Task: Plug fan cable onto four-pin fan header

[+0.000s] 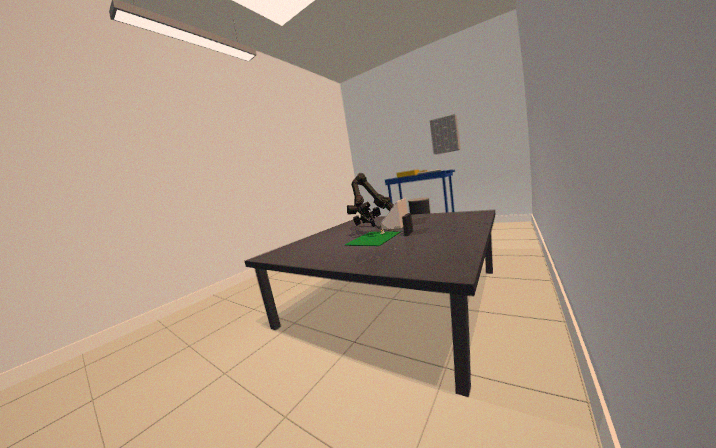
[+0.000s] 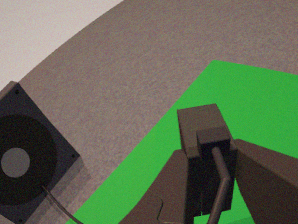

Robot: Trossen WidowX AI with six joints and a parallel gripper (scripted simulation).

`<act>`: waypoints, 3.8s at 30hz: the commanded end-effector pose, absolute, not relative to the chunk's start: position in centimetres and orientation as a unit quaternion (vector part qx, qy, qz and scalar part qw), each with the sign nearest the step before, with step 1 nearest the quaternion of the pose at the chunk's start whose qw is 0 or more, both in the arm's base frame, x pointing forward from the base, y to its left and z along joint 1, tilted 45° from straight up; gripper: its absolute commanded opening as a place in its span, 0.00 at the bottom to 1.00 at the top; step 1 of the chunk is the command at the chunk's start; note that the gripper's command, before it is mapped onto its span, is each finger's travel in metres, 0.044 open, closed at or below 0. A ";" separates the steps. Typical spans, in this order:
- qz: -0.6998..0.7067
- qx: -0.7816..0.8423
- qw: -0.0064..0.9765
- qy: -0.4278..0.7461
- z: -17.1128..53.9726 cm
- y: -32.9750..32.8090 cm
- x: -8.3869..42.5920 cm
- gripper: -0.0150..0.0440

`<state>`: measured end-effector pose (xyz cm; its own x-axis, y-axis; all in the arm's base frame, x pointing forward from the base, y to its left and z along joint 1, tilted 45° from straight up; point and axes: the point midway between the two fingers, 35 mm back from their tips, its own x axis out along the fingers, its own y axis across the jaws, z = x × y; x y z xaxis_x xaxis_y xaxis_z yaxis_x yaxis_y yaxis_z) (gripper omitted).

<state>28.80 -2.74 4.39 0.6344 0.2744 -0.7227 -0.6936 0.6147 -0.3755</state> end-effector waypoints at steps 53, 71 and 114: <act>0.291 -0.398 0.851 0.178 6.7 -2.9 27.5 0.25; 0.292 -0.398 0.851 0.179 5.8 -4.2 27.2 0.25; 0.292 -0.399 0.851 0.179 3.1 -7.1 27.4 0.25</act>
<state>27.31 -6.92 3.19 0.7637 0.3498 -0.5426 -0.6403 0.5172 -0.5679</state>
